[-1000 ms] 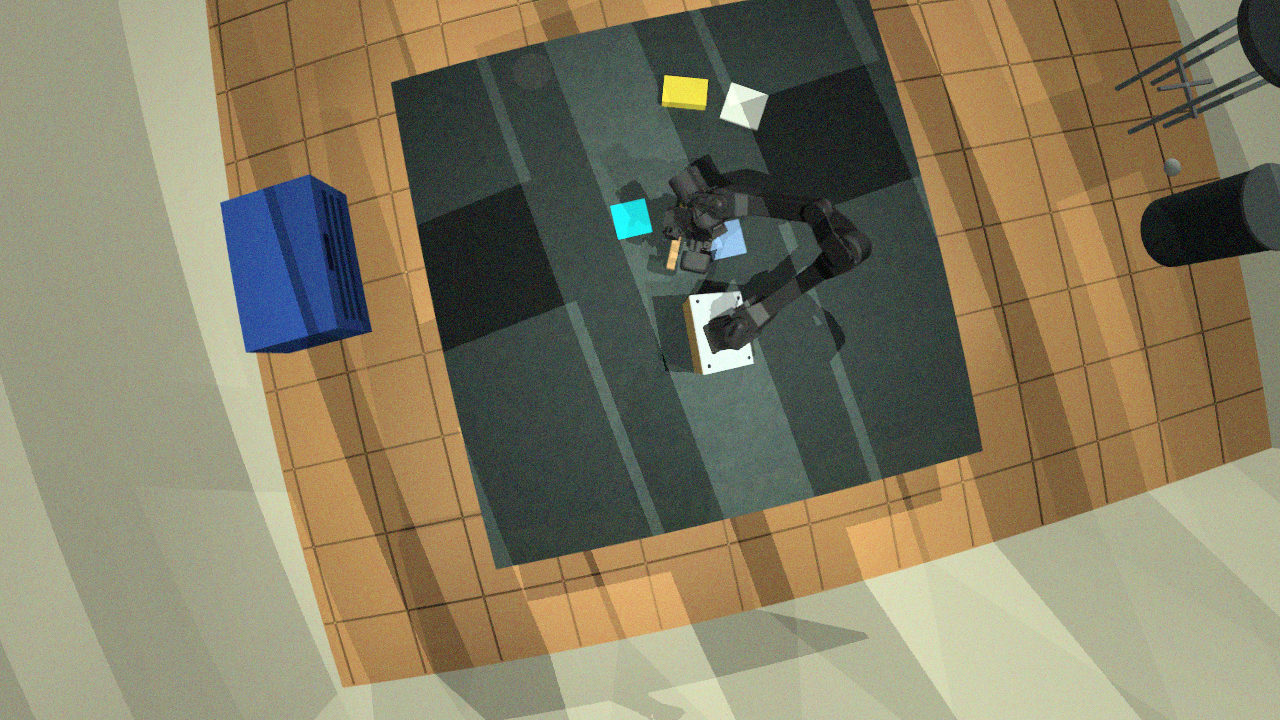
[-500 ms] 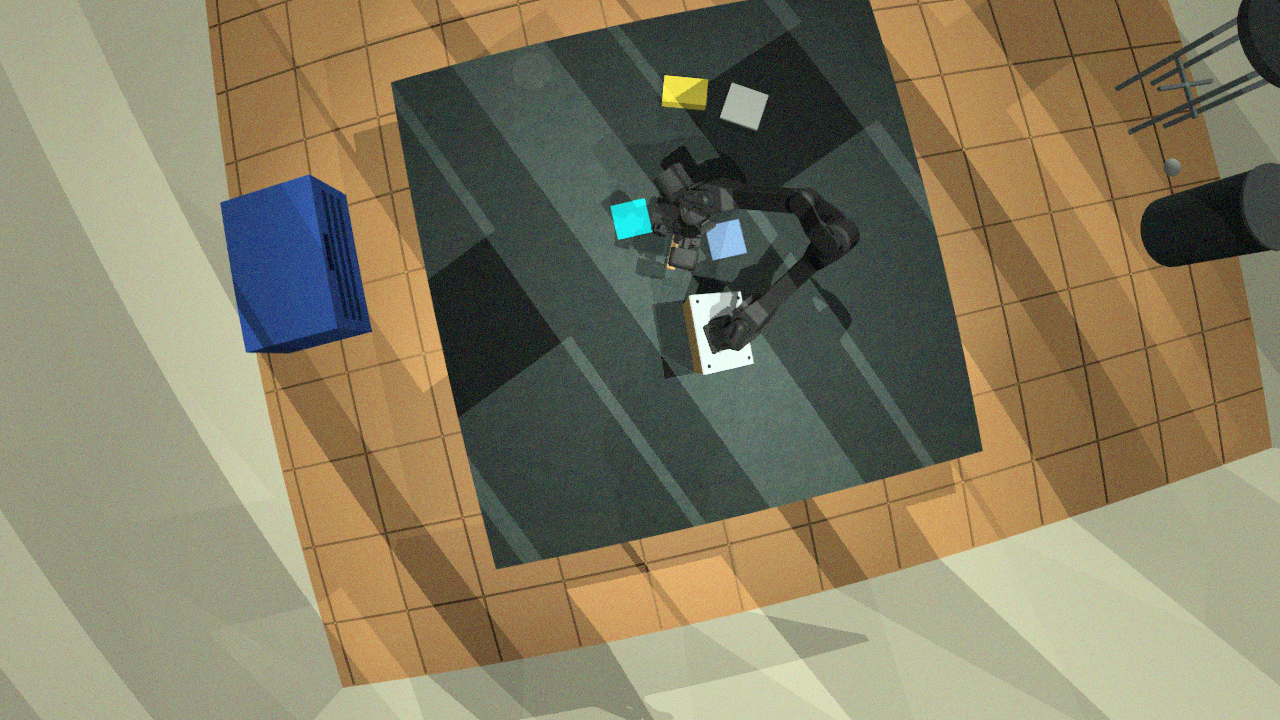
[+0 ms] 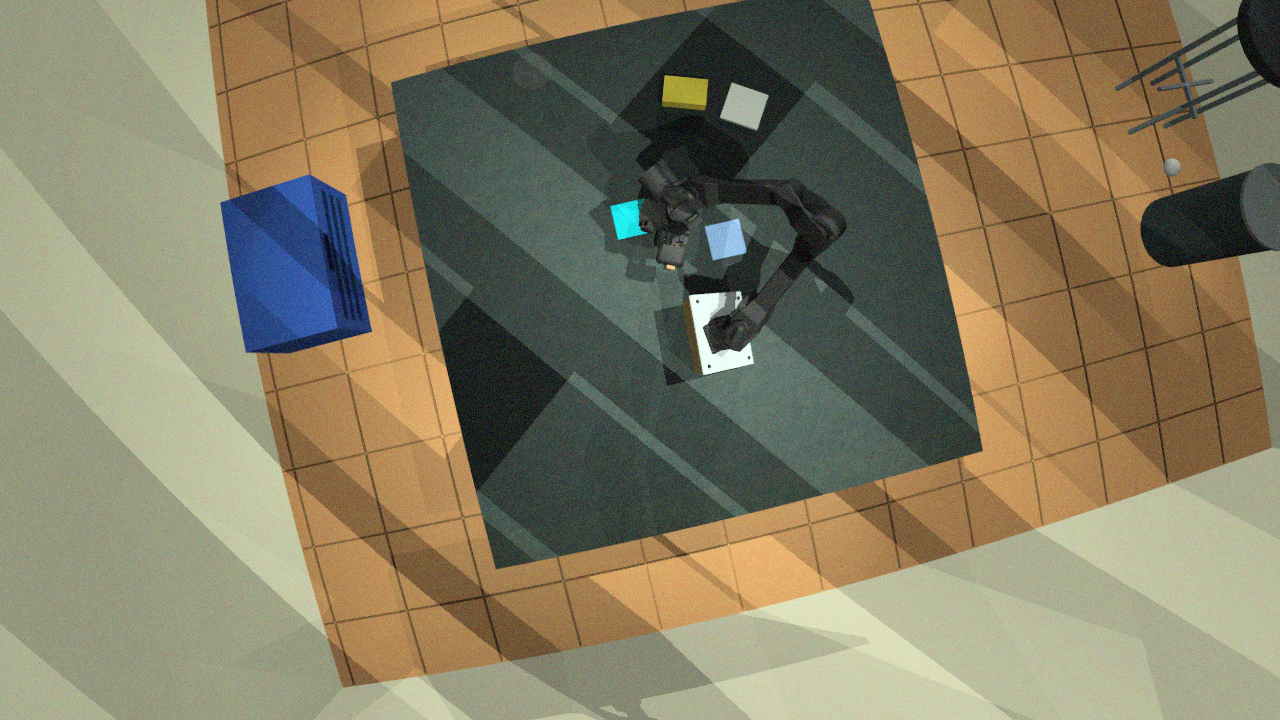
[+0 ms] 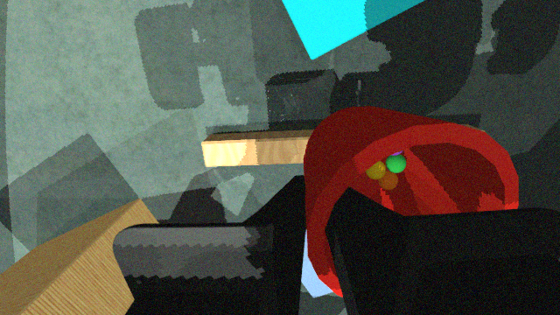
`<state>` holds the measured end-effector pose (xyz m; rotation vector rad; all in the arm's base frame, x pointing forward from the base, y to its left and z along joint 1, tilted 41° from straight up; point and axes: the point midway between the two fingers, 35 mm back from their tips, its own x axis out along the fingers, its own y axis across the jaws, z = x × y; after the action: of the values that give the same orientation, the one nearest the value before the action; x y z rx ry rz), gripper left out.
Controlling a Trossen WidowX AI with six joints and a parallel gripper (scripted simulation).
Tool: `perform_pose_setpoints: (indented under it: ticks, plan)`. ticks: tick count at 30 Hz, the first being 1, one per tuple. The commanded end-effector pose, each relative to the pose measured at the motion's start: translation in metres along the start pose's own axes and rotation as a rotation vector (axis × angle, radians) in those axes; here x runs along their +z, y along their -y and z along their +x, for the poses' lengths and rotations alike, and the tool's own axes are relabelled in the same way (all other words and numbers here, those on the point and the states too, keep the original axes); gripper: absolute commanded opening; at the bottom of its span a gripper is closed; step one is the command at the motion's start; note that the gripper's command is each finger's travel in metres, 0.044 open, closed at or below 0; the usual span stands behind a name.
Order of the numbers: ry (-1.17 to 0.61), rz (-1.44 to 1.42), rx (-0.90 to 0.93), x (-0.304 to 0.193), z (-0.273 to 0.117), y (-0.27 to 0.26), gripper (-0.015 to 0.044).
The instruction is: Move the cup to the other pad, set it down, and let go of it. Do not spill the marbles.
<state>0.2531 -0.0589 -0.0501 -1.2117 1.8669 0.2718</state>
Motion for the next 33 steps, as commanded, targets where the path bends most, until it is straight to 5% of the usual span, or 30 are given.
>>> perform_pose_setpoints:
  ticks: [1,33]
  plan:
    - [0.001,0.001,0.005,0.009,0.000,0.000,0.0000]
    - [0.005,0.002,0.004,0.072,-0.002,0.001,0.0000]
